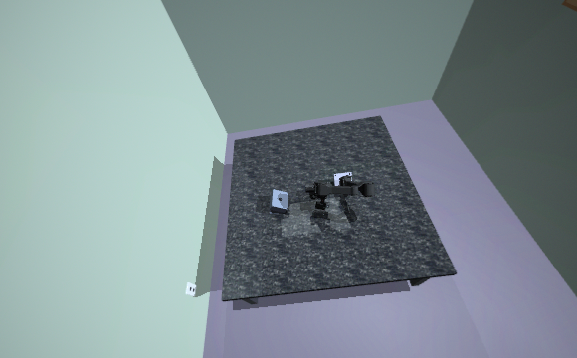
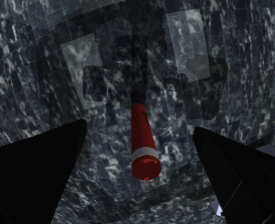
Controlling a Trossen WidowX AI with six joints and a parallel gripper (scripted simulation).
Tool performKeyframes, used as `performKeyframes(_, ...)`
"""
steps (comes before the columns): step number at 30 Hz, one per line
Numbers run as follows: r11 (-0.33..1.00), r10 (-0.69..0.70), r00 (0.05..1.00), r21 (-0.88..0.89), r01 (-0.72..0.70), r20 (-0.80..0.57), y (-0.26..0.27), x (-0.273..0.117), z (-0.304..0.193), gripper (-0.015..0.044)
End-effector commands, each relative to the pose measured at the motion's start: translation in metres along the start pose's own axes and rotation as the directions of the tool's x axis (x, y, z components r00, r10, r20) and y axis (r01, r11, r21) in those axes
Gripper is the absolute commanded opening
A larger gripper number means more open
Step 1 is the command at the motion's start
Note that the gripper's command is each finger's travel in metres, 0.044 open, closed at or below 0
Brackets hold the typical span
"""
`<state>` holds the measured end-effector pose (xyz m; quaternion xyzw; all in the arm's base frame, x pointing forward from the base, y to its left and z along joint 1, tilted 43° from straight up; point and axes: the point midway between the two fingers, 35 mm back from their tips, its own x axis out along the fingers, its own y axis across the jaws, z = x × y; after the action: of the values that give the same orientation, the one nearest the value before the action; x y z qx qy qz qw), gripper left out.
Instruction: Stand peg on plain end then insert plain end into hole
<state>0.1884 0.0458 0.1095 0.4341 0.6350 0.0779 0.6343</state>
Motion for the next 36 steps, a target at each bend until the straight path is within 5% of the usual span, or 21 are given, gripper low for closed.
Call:
performKeyframes(1,1.000,0.000,1.000,-0.003,0.000,-0.001,0.000,0.000,0.000,0.0309)
performKeyframes(12,1.000,0.000,1.000,-0.003,0.000,-0.001,0.000,0.000,0.000,0.0020)
performKeyframes(36,1.000,-0.009,1.000,0.010,0.009,0.005,-0.002,-0.044,0.005,0.0000)
